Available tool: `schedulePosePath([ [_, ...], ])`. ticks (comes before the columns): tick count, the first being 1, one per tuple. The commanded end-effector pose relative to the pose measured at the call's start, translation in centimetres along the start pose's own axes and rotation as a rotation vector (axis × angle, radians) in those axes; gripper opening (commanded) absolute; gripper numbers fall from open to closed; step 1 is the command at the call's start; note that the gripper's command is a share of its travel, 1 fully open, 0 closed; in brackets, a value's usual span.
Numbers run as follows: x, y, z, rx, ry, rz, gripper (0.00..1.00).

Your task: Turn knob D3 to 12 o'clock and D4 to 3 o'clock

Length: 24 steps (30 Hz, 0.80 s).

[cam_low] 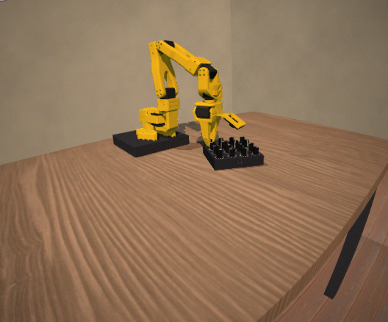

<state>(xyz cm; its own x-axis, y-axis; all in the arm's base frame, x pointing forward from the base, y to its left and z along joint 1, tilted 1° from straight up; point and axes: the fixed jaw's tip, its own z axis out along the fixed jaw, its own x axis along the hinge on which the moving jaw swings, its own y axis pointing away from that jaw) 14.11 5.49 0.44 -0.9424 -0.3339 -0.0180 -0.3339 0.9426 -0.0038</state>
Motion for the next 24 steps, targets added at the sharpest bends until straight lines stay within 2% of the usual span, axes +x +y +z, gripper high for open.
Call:
schedulePosePath([
  [1, 0.2, -0.03, 0.06, -0.004, 0.007, 0.018, 0.01],
  [24, 0.22, 0.0, 0.06, -0.004, 0.007, 0.018, 0.03],
])
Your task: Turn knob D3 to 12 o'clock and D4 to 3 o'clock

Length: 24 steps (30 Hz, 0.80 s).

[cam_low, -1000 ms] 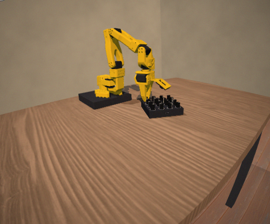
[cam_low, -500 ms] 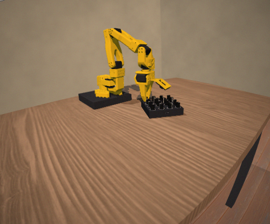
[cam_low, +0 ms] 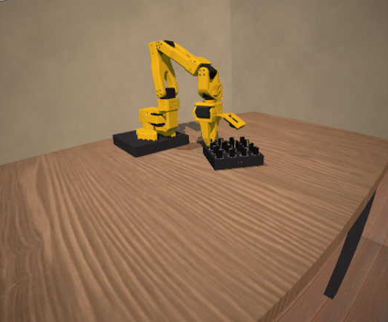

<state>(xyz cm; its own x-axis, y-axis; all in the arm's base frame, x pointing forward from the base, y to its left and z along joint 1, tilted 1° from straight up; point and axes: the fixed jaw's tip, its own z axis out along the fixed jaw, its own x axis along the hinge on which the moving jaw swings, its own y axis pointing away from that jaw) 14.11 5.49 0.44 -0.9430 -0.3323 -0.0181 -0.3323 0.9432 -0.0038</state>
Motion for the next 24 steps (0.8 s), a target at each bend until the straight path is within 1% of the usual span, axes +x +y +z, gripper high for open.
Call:
schedulePosePath([
  [1, 0.23, 0.01, 0.06, -0.004, 0.007, 0.017, 0.03],
  [14, 0.29, 0.09, 0.06, -0.004, 0.007, 0.017, 0.08],
  [24, 0.3, 0.1, 0.06, -0.004, 0.007, 0.017, 0.08],
])
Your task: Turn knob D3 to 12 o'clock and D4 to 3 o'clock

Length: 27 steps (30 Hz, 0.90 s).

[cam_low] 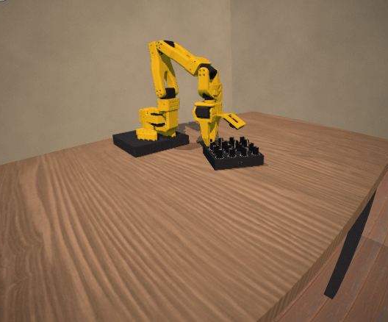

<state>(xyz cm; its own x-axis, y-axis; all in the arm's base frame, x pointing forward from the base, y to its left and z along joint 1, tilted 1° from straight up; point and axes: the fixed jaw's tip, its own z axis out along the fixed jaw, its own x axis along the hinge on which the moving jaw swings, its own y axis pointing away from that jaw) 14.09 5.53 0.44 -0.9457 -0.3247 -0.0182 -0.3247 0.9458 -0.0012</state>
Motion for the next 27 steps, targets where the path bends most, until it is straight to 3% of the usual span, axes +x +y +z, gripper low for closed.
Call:
schedulePosePath([
  [1, 0.3, 0.1, 0.1, -0.001, 0.007, 0.008, 0.08],
  [16, 0.2, 0.0, -0.7, -0.001, 0.007, 0.008, 0.08],
  [27, 0.1, 0.0, -2.4, -0.001, 0.007, 0.008, 0.08],
])
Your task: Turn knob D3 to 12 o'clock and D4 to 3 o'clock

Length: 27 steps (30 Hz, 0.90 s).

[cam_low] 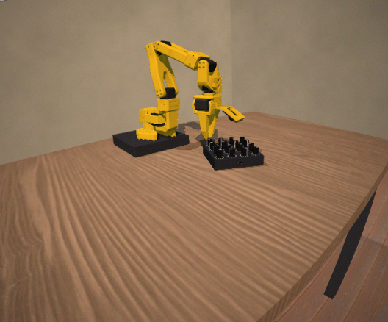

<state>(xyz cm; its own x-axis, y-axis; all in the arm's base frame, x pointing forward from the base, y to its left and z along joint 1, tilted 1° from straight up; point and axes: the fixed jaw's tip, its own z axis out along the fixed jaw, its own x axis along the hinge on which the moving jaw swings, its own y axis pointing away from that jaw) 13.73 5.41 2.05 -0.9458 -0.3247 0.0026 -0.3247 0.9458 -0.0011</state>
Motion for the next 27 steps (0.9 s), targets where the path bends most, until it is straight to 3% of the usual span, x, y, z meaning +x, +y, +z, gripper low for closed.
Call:
schedulePosePath([
  [1, -0.2, 0.0, -0.9, -0.001, -0.014, 0.008, 0.08],
  [14, -0.1, 0.0, -2.0, -0.001, -0.014, 0.008, 0.08],
  [27, -0.1, 0.0, -2.1, -0.001, -0.014, 0.008, 0.08],
])
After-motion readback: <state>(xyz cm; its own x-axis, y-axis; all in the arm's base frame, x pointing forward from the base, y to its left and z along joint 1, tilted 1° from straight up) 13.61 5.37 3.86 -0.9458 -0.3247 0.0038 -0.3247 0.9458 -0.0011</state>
